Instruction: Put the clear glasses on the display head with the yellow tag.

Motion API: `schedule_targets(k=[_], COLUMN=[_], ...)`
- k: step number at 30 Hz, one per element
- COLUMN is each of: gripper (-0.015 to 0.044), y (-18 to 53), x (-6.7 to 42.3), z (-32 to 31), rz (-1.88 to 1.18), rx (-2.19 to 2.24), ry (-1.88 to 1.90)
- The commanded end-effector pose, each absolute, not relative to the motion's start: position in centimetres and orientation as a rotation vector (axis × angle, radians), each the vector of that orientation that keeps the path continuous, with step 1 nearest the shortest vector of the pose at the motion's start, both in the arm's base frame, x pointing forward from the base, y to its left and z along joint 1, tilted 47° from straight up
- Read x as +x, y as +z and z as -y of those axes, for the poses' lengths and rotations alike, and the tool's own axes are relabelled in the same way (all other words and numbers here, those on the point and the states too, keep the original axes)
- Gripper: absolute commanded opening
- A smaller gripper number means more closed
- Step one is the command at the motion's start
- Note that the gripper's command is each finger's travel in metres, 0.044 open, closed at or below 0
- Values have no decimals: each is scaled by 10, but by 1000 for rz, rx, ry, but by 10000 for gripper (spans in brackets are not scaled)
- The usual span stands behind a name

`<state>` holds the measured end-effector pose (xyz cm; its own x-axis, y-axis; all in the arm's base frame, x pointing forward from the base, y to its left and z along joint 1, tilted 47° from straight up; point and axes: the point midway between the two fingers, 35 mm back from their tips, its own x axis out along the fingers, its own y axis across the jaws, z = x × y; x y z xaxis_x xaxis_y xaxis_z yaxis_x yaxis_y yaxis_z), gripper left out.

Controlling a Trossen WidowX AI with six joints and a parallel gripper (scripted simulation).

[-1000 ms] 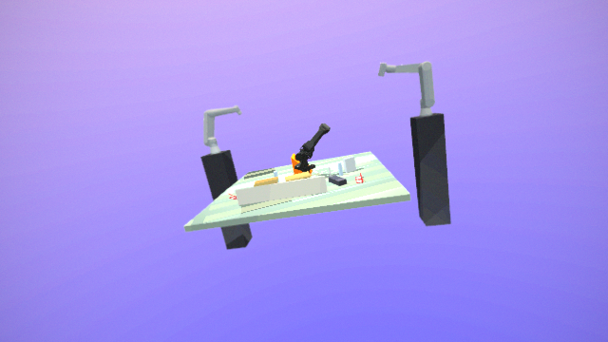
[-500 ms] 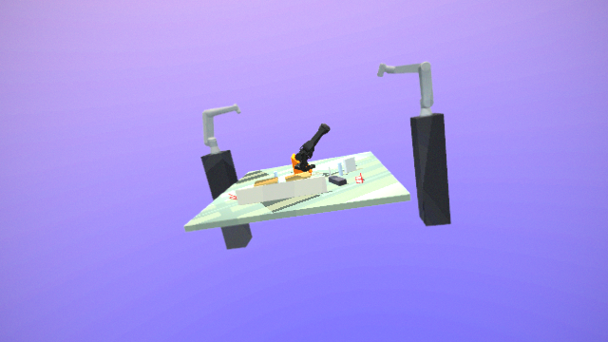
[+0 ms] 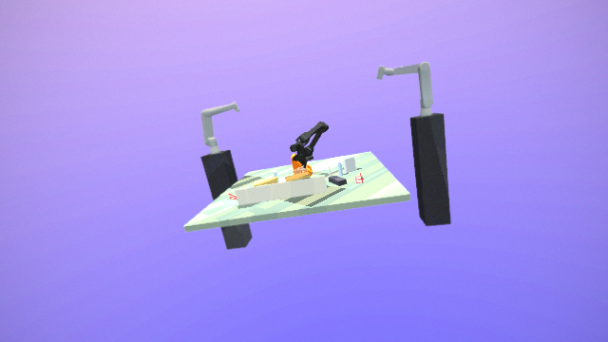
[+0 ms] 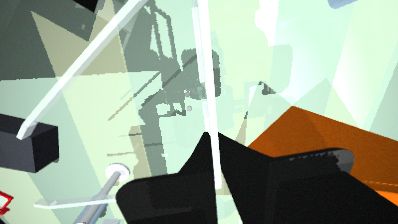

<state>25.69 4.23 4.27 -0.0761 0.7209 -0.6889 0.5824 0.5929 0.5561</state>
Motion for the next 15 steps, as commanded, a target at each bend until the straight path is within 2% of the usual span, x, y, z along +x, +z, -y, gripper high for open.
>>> schedule_targets(k=[1, 8, 15], gripper=[0, 0, 0], y=[58, 64, 76], x=[258, 260, 267], z=[-26, -22, -34], rz=[-1760, -1753, -1675], rx=[1069, 1050, 857], ry=[167, 193, 405])
